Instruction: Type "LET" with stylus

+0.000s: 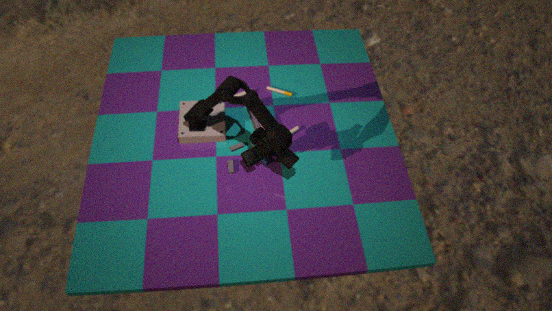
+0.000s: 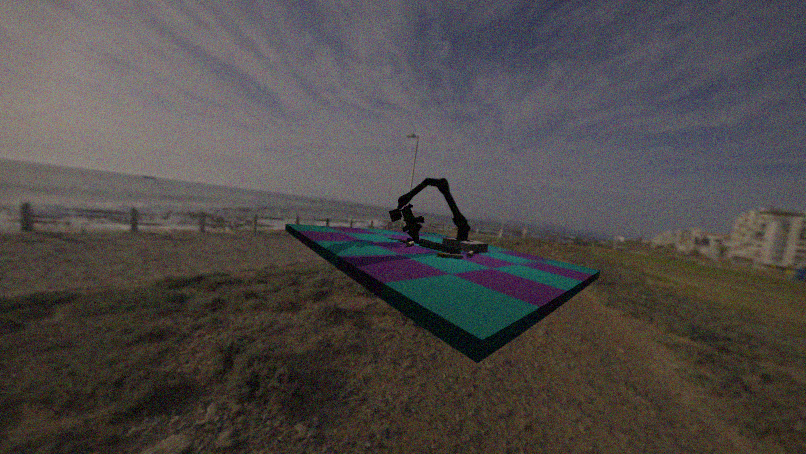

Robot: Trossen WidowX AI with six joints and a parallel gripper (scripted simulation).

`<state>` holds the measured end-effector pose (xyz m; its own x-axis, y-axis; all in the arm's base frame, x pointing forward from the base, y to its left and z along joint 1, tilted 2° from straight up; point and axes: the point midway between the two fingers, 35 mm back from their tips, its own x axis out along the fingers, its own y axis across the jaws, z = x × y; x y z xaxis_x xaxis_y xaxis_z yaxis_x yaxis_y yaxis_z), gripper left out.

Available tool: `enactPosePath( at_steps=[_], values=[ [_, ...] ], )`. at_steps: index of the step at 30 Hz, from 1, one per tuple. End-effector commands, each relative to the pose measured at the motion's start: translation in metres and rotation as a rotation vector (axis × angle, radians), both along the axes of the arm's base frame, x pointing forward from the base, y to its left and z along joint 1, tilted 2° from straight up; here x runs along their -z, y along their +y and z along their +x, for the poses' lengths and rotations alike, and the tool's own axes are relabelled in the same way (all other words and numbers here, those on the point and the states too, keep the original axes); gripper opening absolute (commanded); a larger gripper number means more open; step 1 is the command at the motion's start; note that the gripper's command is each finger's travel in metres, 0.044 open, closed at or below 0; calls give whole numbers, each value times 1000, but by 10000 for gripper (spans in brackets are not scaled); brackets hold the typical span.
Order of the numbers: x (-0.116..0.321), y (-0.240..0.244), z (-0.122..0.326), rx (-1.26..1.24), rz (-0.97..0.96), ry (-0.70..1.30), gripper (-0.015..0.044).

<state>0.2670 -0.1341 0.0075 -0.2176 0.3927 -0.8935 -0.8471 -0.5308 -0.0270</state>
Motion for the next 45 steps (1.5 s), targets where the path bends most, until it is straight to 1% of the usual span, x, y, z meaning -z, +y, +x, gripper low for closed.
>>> enactPosePath(
  at_steps=[1,2,5,12,15,20,25,45],
  values=[
    [0,0,0,0,0,0,45],
    [0,0,0,0,0,0,19],
    [0,0,0,0,0,0,0],
    [-1,0,0,0,0,0,0],
    [-13,0,0,0,0,0,0],
    [-48,1,-2,1,1,-1,0],
    [-46,2,-2,6,0,-1,0],
    [-52,46,9,563,-29,251,0]
  ],
)
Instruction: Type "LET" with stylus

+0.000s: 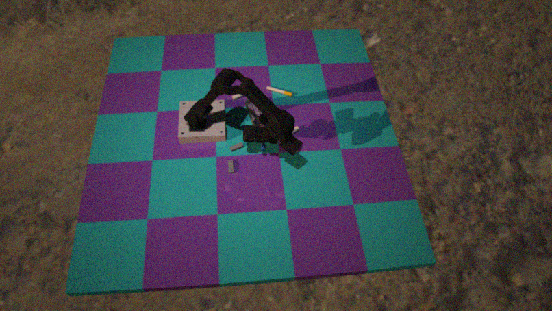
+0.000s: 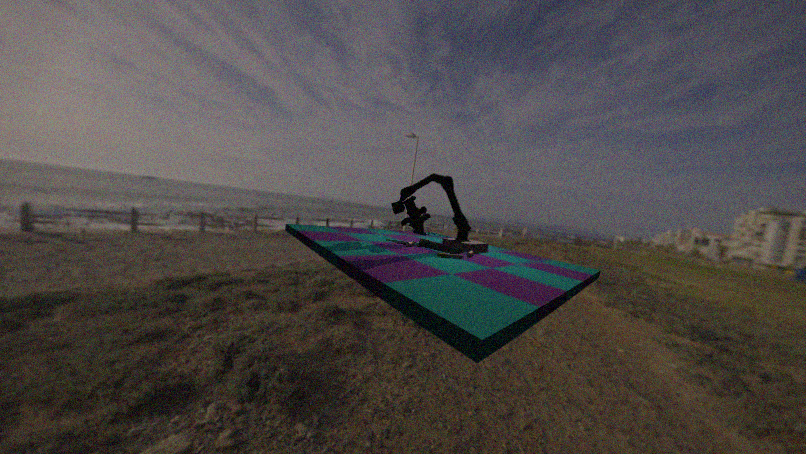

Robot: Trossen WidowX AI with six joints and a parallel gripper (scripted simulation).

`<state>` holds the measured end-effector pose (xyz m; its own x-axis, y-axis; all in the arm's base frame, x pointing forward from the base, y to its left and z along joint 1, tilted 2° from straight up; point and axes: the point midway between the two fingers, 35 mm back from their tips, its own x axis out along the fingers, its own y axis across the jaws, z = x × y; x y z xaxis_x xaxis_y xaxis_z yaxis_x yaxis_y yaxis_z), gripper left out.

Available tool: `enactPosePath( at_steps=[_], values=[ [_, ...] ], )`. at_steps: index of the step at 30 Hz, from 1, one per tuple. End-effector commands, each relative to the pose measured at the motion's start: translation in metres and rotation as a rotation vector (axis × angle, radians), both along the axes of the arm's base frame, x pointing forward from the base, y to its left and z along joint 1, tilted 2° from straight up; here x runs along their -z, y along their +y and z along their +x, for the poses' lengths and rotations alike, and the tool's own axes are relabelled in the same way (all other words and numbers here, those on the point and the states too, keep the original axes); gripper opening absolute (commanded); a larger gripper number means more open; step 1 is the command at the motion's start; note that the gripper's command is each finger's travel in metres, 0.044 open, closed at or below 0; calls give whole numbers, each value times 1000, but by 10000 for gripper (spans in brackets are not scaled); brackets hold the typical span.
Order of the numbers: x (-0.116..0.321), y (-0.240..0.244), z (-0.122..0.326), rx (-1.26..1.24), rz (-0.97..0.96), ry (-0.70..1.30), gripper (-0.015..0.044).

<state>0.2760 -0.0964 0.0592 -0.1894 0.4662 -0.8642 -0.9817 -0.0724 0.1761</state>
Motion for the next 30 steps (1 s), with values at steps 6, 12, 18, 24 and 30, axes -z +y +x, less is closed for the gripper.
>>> enactPosePath(
  at_steps=[6,12,18,24,30],
  values=[
    [-3,22,2,245,0,133,0],
    [-5,35,4,408,-5,231,0],
    [-8,48,6,570,-9,337,0],
    [-10,62,7,727,-15,449,0],
    [-13,75,8,881,-25,568,0]
  ],
)
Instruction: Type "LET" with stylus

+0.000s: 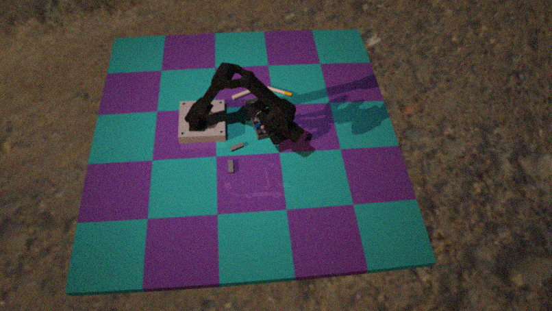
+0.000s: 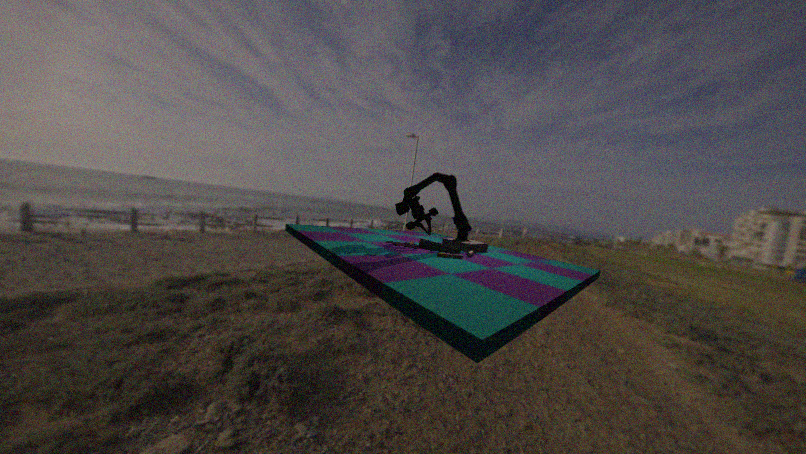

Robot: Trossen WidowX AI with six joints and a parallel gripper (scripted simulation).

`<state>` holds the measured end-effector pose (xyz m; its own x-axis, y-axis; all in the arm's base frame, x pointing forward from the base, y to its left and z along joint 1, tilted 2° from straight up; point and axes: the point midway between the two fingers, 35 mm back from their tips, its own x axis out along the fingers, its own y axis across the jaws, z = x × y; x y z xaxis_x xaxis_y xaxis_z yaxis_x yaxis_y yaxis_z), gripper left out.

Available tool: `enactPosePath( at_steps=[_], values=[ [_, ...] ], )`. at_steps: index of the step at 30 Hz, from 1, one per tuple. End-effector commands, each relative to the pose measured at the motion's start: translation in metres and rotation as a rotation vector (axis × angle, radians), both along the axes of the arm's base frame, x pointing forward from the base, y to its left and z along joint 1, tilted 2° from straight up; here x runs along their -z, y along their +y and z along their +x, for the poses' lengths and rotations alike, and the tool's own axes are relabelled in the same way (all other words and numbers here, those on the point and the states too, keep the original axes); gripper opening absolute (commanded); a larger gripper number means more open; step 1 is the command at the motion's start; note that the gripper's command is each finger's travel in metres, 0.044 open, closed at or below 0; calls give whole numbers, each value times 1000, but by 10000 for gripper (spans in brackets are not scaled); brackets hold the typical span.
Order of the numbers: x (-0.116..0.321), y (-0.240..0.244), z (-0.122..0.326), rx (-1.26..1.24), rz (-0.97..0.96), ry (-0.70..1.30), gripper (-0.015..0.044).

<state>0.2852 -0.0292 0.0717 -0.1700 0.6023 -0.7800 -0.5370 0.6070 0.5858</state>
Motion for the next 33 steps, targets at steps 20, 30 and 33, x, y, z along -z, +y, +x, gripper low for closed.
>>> enactPosePath(
  at_steps=[20,30,33],
  values=[
    [-12,50,-2,553,1,499,0],
    [-18,70,-4,774,-14,744,0],
    [-20,76,-5,838,-22,820,0]
  ],
)
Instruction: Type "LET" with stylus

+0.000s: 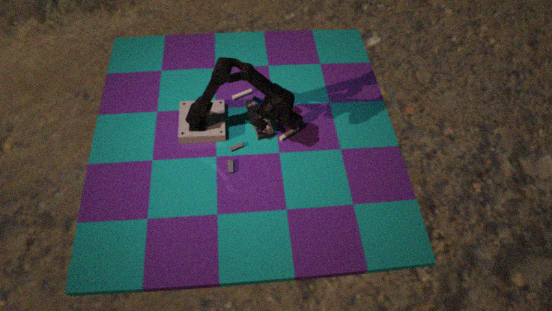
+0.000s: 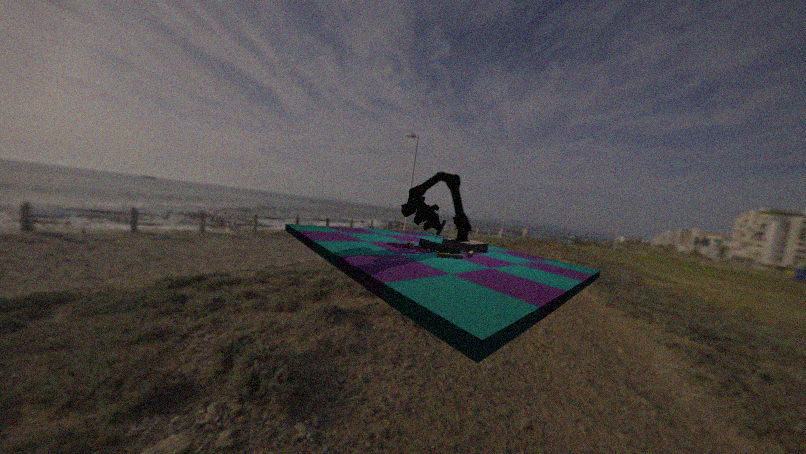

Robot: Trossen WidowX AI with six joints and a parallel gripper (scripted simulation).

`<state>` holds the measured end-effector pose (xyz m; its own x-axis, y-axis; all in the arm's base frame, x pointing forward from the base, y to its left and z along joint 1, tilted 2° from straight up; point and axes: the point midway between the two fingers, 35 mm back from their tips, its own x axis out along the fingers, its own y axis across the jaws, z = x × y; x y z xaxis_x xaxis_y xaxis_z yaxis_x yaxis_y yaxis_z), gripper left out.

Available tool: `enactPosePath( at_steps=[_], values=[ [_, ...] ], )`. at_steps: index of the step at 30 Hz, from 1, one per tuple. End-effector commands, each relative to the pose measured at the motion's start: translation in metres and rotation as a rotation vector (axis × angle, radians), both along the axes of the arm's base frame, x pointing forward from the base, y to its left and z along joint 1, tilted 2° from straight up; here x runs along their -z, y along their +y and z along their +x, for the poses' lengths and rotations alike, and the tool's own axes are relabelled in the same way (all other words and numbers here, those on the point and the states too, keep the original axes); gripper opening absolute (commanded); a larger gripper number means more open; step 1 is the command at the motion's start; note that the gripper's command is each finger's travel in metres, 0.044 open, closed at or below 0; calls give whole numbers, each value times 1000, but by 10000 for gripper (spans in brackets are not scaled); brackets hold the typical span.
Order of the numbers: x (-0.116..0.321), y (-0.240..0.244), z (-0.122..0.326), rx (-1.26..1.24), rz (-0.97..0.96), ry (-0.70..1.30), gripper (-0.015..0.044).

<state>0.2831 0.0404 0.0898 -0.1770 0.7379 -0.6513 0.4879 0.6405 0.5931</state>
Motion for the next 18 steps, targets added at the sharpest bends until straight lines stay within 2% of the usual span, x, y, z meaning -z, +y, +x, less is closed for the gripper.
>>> enactPosePath(
  at_steps=[1,18],
  values=[
    [-2,9,-3,80,6,104,0],
    [-13,41,-10,411,-9,566,0]
  ],
)
